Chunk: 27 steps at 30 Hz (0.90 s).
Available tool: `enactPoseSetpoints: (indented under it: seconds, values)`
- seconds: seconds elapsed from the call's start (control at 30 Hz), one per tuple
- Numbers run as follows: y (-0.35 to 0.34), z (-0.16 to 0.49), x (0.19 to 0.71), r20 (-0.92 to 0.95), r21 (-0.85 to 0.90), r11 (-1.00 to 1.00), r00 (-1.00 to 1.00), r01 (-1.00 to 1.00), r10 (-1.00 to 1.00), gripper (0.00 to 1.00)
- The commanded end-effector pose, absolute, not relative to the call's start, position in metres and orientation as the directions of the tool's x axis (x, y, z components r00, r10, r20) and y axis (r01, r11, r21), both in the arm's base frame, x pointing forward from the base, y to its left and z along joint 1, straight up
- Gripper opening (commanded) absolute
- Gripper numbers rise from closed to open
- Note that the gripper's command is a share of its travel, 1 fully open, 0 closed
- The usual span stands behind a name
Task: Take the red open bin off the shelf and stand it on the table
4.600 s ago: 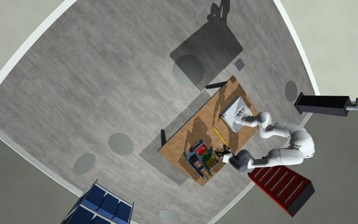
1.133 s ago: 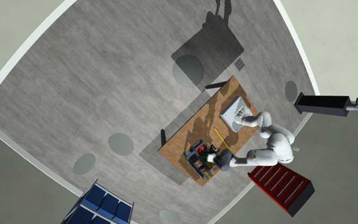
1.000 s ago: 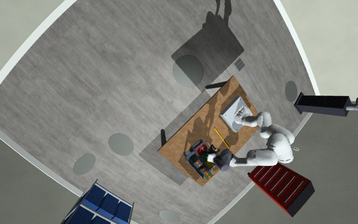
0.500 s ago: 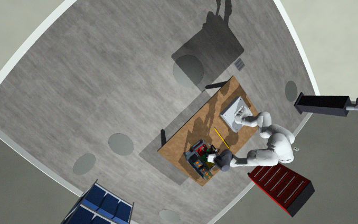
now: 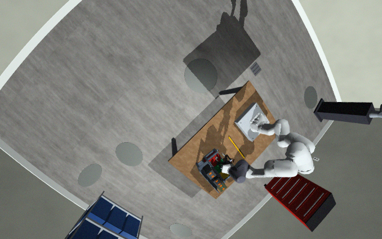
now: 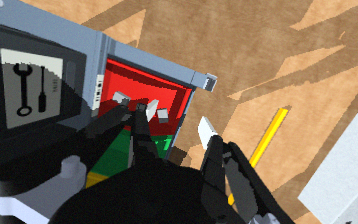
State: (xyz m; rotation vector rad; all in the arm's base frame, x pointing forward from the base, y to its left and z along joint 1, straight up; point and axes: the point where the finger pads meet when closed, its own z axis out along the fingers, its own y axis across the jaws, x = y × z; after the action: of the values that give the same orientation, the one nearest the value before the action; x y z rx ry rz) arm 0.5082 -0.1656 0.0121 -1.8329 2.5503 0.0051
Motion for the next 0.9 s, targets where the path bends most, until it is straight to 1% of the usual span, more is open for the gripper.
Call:
enactPoseSetpoints:
  seconds: [0.0, 0.6, 0.87]
  values:
    - [-0.166, 0.013, 0.507, -0.003, 0.005, 0.319, -0.319, -0.948, -0.948, 0.57]
    - [-0.166, 0.014, 0.505, -0.003, 0.005, 0.319, -0.319, -0.948, -0.948, 0.57]
    - [-0.166, 0.003, 0.507, -0.003, 0.005, 0.319, -0.319, -0.948, -0.948, 0.57]
